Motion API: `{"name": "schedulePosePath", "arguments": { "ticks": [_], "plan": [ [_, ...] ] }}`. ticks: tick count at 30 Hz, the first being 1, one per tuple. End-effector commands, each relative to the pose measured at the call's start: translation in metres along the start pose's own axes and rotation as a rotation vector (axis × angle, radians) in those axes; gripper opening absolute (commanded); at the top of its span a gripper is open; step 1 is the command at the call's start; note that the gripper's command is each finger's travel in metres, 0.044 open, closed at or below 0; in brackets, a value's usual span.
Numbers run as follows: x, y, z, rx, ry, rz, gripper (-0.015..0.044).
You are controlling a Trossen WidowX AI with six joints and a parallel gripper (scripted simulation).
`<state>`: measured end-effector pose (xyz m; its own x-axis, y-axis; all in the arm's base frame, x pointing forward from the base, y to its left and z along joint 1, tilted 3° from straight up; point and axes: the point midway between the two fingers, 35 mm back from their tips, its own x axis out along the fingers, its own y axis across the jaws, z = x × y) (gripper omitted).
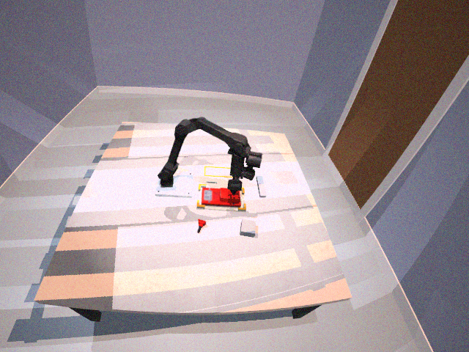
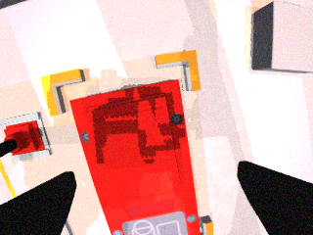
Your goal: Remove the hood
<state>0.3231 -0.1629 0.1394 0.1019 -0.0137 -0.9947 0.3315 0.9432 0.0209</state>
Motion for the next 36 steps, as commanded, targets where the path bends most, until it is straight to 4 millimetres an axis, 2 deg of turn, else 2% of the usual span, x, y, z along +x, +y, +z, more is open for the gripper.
{"name": "schedulePosePath", "arguments": {
  "ticks": [1,4,36],
  "plan": [
    [0.004,0.017,-0.016,-0.143,0.066,0.032,0.0440],
    [0.004,0.013,-0.016,-0.143,0.066,0.032,0.0440],
    [0.019,0.013,-0.016,-0.143,0.066,0.032,0.0440]
  ]
}}
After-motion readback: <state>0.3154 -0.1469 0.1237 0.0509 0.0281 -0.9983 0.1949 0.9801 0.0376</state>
